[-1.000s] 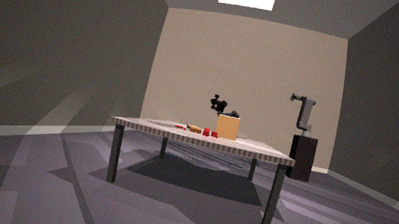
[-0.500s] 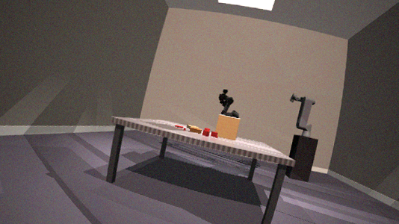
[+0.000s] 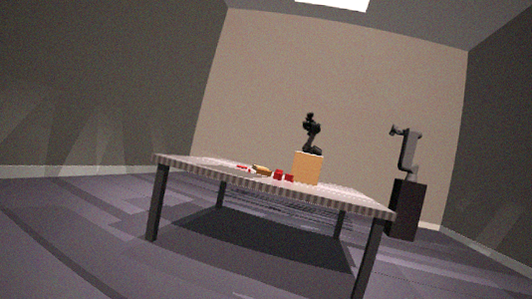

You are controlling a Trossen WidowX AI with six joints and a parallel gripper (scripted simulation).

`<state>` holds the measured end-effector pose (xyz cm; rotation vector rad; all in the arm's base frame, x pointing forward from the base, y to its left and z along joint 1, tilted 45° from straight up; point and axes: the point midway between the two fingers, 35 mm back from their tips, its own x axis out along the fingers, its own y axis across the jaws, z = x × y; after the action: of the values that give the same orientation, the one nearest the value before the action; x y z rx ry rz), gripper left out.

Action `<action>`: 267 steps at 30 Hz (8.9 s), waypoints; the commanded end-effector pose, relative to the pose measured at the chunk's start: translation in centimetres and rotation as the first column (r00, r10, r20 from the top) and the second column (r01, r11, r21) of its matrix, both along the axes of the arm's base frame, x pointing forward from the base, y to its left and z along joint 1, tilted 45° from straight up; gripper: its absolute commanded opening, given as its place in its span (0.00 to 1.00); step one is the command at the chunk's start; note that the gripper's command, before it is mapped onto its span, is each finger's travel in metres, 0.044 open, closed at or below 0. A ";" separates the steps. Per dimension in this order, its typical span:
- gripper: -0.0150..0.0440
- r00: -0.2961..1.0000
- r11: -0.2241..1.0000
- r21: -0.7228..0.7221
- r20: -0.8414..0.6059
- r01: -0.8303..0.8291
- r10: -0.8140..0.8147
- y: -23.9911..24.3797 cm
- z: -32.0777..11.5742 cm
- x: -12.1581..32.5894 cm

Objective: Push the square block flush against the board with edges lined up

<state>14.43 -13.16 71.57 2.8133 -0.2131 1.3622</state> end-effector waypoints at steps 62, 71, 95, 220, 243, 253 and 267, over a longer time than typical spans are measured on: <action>0.25 0.588 -0.158 -0.728 0.645 0.667 -0.489 37.9 -4.8 -0.2; 0.25 0.537 -0.390 -0.680 0.732 0.622 -0.419 41.8 -8.1 3.5; 0.25 0.547 -0.902 -0.237 0.837 0.361 -0.001 50.0 -23.5 15.5; 0.25 -0.087 0.219 -0.057 -0.987 0.974 0.132 17.0 -91.6 25.6; 0.25 -0.085 0.222 -0.053 -0.987 0.973 0.137 18.1 -92.6 25.3; 0.25 -0.085 0.224 -0.052 -0.987 0.973 0.138 18.6 -93.0 25.1; 0.25 -0.083 0.226 -0.050 -0.987 0.973 0.141 19.3 -93.7 24.9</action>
<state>39.25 5.81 -21.99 2.4394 -2.1727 -1.2891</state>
